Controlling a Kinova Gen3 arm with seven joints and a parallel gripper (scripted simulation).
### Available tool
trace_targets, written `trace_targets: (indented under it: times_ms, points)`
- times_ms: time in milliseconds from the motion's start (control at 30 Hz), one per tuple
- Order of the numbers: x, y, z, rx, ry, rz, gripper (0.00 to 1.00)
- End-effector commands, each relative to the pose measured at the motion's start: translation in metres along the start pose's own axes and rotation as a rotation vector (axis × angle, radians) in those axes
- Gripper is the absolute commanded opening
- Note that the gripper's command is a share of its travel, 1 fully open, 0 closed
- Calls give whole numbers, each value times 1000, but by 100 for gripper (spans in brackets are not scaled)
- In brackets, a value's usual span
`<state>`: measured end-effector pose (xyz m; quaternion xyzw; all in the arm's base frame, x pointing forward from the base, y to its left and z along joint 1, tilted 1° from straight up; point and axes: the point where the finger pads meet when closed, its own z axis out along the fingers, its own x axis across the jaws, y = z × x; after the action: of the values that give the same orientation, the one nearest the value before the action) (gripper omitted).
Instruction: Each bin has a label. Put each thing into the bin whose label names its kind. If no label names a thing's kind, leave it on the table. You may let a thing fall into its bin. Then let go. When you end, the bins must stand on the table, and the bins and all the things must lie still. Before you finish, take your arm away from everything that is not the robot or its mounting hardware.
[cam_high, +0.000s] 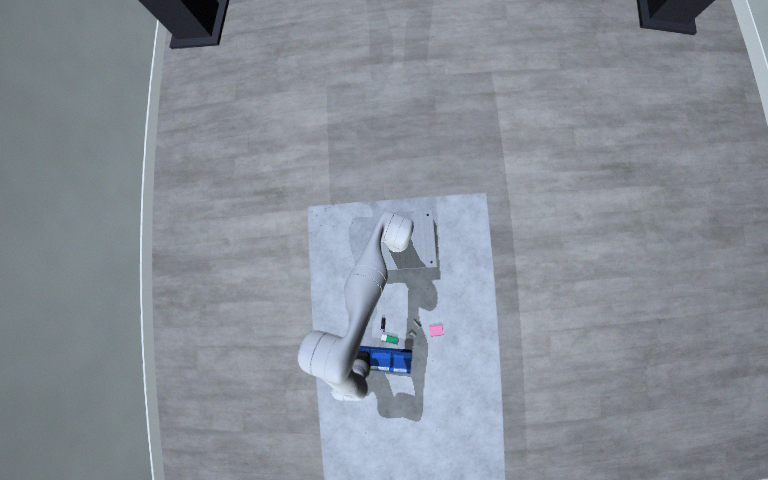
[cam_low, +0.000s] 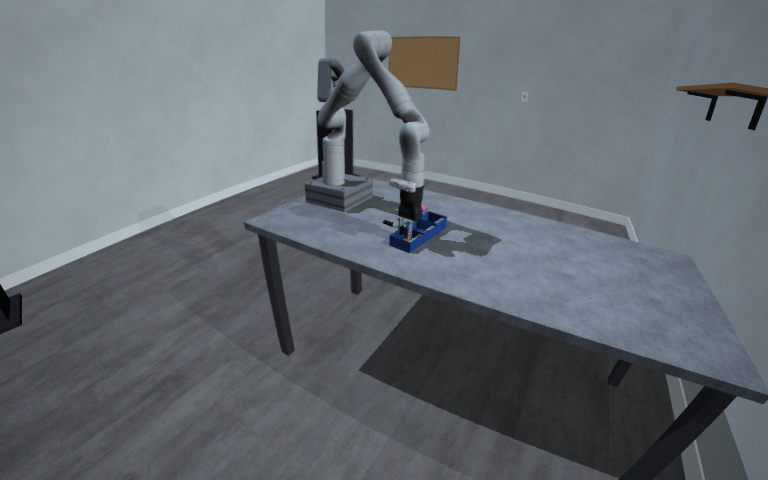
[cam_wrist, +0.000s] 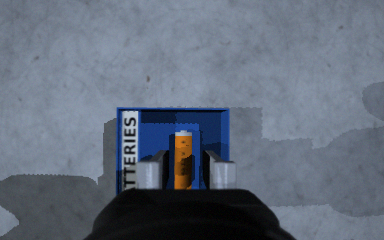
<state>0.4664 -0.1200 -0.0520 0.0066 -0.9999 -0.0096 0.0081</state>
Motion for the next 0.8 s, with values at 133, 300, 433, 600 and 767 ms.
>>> trace_targets:
  times_ms: [133,300,433,600,767]
  points:
    - [-1,0,-11,-1,-3,-5,60]
    - [-1,-1,-18,-1,-4,-4,60]
    - [-2,0,-27,-3,-5,-3,60]
    - [-2,0,-42,-3,-5,-3,60]
    - [-1,-1,-43,0,-6,3,60]
